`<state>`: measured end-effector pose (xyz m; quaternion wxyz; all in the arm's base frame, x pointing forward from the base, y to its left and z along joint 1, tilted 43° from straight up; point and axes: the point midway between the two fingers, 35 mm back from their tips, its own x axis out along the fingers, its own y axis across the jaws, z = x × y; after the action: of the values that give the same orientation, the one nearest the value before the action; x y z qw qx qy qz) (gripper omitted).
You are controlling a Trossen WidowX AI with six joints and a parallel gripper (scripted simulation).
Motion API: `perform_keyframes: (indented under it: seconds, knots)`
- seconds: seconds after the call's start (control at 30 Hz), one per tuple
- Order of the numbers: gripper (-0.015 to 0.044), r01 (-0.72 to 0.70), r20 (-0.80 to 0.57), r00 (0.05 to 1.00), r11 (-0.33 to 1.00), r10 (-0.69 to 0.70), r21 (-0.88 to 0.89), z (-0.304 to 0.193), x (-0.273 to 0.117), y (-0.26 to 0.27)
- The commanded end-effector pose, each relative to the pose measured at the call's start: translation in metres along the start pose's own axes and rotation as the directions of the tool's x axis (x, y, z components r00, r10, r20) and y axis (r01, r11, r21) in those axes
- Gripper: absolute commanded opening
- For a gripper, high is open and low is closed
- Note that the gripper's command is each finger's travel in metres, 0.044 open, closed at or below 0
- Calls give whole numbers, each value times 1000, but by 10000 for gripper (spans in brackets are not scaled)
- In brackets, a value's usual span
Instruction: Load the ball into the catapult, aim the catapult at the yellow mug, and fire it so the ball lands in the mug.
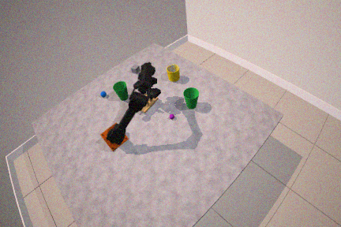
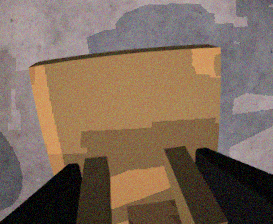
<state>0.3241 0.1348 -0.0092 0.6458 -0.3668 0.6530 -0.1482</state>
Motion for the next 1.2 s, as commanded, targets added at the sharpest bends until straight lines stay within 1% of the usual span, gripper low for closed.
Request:
perform_keyframes:
  seconds: [0.0,0.53,0.73,1.17]
  knots:
    - [0,2,10,1000,1000,-2,-8,1,3,2]
    - [0,4,10,1000,1000,-4,-8,1,29,2]
    - [0,-1,1,1000,1000,1,1,0,27,0]
    - [341,-1,1,1000,1000,1,1,0,27,0]
